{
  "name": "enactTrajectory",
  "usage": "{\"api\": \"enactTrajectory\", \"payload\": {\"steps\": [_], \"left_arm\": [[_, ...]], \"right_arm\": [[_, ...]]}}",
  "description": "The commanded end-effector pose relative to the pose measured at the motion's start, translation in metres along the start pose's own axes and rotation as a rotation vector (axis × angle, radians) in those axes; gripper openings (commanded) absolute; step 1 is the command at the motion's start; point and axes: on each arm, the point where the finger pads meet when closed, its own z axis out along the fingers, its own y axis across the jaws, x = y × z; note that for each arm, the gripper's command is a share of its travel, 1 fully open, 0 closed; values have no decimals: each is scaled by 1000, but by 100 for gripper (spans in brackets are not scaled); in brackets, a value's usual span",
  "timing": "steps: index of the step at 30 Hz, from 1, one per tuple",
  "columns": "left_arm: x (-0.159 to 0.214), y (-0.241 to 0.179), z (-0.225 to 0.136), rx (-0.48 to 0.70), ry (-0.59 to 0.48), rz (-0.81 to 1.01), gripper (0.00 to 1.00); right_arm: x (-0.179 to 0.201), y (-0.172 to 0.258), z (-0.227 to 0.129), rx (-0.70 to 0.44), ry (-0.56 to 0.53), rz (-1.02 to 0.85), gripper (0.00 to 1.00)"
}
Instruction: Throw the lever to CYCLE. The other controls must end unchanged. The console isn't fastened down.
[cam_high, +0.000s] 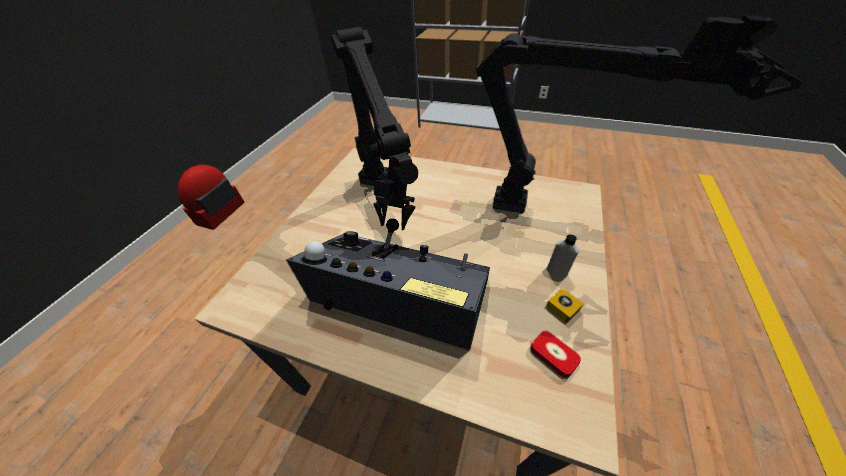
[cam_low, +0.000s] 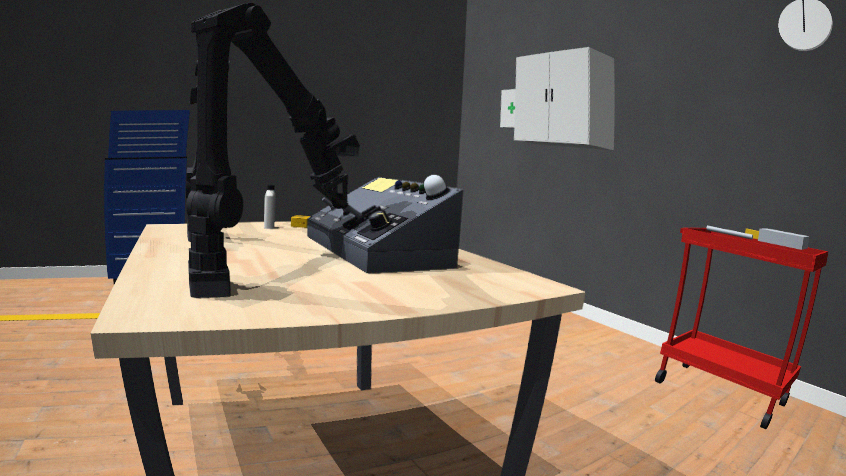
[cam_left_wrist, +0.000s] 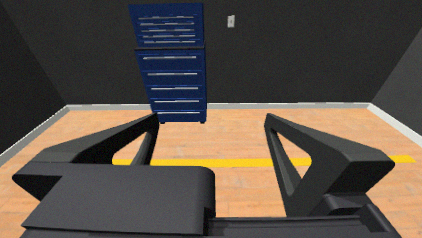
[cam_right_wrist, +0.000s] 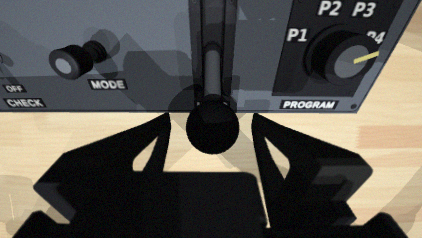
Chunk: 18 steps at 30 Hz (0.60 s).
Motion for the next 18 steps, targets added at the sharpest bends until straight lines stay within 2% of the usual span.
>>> {"api": "enactTrajectory", "payload": {"steps": [1,18], "left_arm": [[-20,6,-7,-9,-31,-9,100],[-20,6,-7,-9,-31,-9,100]], "right_arm": [[-8,1,-1,-15,-21,5,70],[-9,0,-5,-20,-26,8,70]]}}
